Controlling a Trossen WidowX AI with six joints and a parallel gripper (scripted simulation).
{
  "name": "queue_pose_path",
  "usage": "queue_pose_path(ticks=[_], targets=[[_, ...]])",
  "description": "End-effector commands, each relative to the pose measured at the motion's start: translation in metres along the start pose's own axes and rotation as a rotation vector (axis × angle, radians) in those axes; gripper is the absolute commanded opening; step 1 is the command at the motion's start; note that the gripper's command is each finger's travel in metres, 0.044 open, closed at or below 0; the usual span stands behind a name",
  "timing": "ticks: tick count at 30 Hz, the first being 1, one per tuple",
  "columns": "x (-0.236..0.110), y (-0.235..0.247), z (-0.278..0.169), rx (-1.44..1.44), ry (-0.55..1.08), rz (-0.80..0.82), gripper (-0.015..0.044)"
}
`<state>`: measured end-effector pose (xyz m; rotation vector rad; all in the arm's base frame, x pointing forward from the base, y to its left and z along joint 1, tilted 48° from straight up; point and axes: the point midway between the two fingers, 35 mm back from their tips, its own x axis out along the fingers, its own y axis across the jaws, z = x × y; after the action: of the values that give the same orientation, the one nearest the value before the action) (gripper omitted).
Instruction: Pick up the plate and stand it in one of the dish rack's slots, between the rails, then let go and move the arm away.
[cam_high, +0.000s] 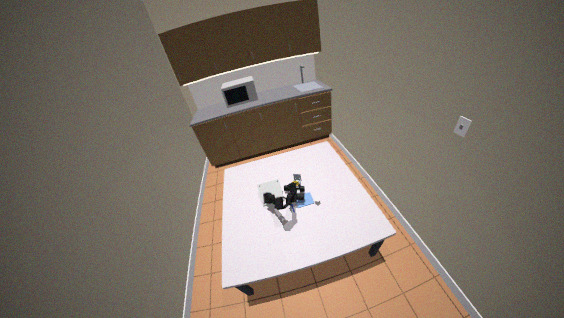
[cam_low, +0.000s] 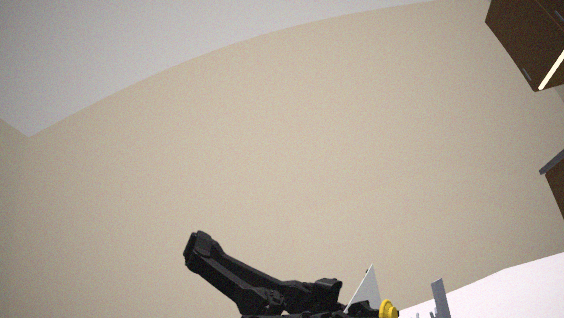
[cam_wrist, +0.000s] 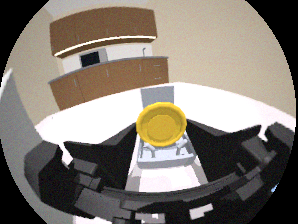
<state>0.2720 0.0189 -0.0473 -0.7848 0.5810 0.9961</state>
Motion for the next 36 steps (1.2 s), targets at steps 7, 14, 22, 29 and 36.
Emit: queue_pose_path(ticks=[7, 14, 22, 29, 36], targets=[[0.0, -0.001, 0.002, -0.005, -0.002, -0.002, 0.0], [0.0, -0.001, 0.003, -0.01, -0.004, -0.003, 0.0079], [0.0, -0.001, 0.003, -0.01, -0.004, -0.003, 0.0289], [0.0, -0.001, 0.003, -0.01, -0.004, -0.003, 0.04], [-0.002, -0.008, 0.047, -0.016, 0.001, 0.003, 0.04]])
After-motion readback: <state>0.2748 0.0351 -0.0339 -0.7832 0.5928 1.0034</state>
